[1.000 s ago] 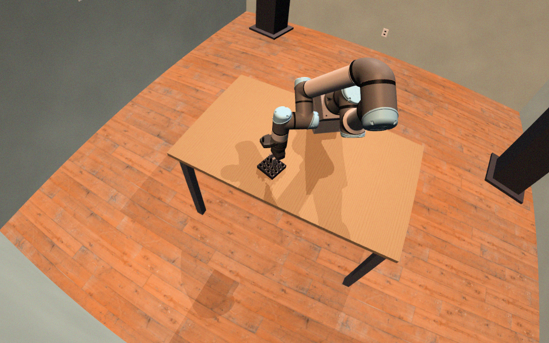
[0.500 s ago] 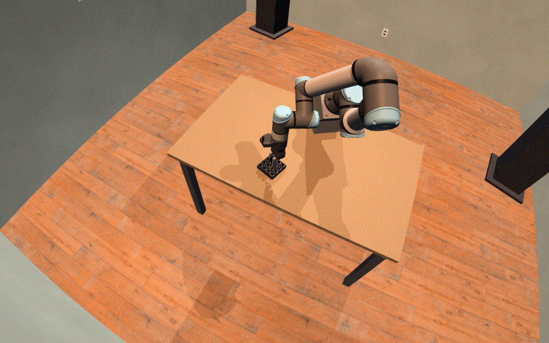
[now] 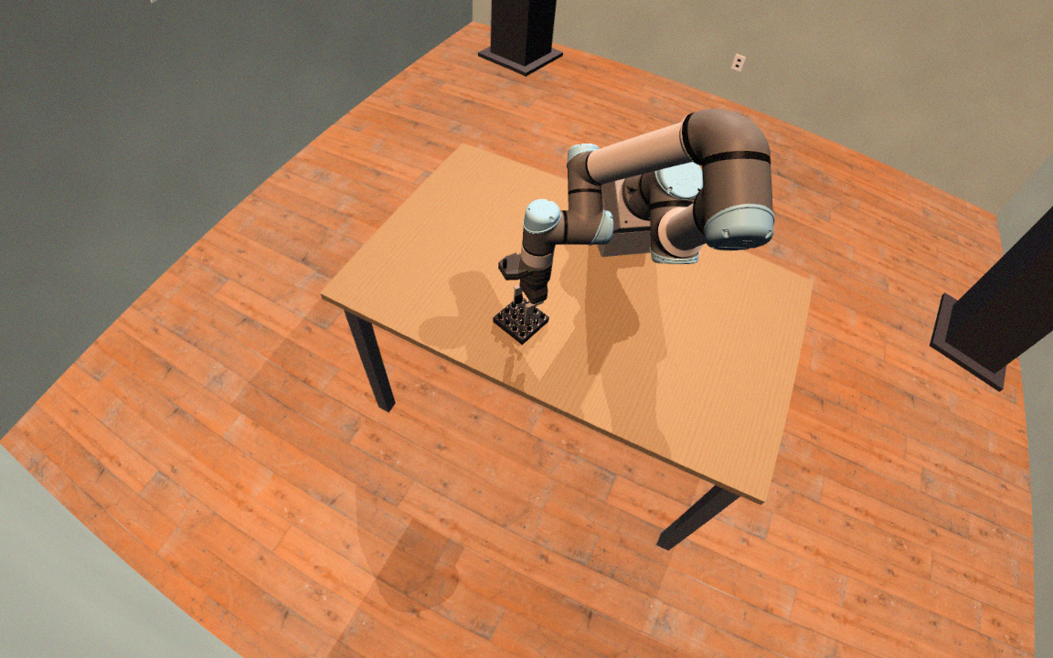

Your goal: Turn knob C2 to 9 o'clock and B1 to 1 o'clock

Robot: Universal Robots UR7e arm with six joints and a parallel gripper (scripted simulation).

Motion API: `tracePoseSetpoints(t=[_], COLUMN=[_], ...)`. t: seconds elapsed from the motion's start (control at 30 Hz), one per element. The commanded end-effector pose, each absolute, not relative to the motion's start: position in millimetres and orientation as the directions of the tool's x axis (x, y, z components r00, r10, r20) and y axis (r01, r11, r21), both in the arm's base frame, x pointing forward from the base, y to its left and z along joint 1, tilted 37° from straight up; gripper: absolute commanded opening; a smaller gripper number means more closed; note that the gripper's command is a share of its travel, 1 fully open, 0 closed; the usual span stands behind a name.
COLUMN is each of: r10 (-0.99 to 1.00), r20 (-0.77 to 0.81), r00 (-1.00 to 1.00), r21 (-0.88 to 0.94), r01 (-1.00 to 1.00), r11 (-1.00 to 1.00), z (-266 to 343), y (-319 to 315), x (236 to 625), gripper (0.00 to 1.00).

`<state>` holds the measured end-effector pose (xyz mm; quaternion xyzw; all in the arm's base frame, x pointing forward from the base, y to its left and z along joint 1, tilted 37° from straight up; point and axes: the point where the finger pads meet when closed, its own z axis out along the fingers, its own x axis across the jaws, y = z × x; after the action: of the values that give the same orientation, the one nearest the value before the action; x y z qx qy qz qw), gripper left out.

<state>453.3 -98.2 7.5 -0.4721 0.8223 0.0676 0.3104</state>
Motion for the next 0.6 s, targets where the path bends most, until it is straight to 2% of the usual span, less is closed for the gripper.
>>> tracePoseSetpoints(t=[0.0,0.57], r10=[-0.735,-0.735], r20=[-0.574,-0.574], r00=[-0.361,-0.361], r21=[-0.183,-0.183], r01=[-0.818,-0.818], r11=[0.545,0.545], z=[17,65], y=[-103,-128], x=[448,422], gripper=[1.0,1.0])
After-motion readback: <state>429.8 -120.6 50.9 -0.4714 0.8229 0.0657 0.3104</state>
